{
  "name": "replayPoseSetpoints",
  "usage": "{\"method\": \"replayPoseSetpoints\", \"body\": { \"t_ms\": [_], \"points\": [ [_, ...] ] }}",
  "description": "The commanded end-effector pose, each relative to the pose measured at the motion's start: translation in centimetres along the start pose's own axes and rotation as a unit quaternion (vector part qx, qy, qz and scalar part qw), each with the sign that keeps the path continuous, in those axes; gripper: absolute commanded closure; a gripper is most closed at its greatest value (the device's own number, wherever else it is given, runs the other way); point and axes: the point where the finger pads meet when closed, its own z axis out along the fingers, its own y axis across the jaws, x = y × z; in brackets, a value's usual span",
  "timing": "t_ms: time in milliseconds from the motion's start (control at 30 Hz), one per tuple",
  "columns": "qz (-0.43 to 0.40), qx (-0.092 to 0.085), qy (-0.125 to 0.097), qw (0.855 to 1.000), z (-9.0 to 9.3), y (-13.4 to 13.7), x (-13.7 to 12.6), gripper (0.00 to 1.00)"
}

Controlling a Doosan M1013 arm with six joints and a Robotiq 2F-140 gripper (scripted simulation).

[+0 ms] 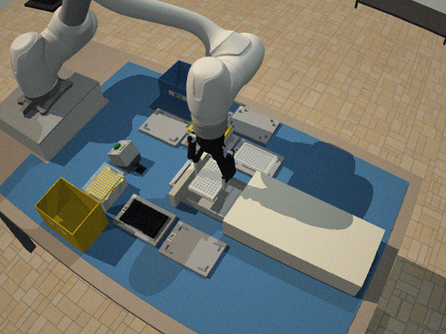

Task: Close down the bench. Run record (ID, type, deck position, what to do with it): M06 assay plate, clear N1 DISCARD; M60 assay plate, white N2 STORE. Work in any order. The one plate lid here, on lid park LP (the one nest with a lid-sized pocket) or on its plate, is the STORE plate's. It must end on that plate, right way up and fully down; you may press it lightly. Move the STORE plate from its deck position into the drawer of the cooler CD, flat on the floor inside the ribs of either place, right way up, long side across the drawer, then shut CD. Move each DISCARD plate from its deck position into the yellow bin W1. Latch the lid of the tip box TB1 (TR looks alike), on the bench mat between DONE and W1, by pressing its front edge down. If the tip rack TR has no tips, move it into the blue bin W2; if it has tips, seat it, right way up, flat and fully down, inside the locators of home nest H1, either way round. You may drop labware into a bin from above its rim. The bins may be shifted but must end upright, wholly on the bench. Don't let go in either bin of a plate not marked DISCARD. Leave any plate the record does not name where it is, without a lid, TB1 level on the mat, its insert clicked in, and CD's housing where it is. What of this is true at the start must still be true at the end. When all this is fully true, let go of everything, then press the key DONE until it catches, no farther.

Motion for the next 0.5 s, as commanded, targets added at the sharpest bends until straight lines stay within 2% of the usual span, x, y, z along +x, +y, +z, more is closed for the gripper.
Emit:
{"method": "replayPoseSetpoints", "body": {
  "t_ms": [0,467],
  "points": [
    [0.000,0.000,0.000,1.000,0.3,0.0,0.0,1.00],
    [0.000,0.000,0.000,1.000,1.9,0.0,0.0,1.00]
  ]
}}
